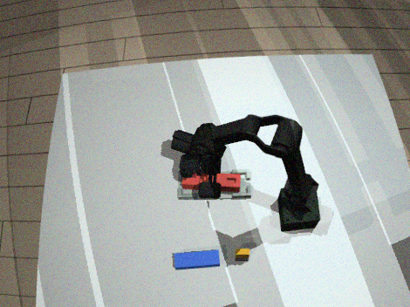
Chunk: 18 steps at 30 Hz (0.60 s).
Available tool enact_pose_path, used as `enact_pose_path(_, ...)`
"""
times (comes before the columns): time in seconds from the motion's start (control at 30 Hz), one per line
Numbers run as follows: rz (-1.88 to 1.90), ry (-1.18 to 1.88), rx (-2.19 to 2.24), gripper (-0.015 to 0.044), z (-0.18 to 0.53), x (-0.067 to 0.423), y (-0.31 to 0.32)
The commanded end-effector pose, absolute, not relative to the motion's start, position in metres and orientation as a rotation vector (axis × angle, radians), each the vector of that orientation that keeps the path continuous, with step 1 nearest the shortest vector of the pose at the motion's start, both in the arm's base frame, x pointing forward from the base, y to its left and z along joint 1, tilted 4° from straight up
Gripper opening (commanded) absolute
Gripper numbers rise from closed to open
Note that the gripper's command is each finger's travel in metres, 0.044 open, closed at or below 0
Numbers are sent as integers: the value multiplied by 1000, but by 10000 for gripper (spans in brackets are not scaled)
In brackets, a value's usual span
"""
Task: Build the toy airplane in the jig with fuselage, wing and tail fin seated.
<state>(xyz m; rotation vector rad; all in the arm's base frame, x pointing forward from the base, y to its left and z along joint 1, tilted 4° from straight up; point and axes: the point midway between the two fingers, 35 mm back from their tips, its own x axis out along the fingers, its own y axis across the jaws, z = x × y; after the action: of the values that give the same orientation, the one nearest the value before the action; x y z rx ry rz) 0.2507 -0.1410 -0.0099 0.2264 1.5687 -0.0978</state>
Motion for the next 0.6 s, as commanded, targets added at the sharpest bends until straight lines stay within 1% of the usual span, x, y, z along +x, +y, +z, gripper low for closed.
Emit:
enact_pose_path(0.0, -108, 1541, 210, 440, 41, 258, -150)
enact_pose_path(0.07, -109, 1542, 209, 440, 74, 255, -150)
enact_pose_path(0.13, -110, 1543, 209, 440, 86, 253, -150)
enact_pose_path(0.3, -110, 1543, 209, 440, 86, 256, -150)
enact_pose_path(0.43, -5, 1544, 101, 440, 84, 259, -151)
enact_pose_path(0.57, 4, 1544, 92, 440, 83, 259, -151)
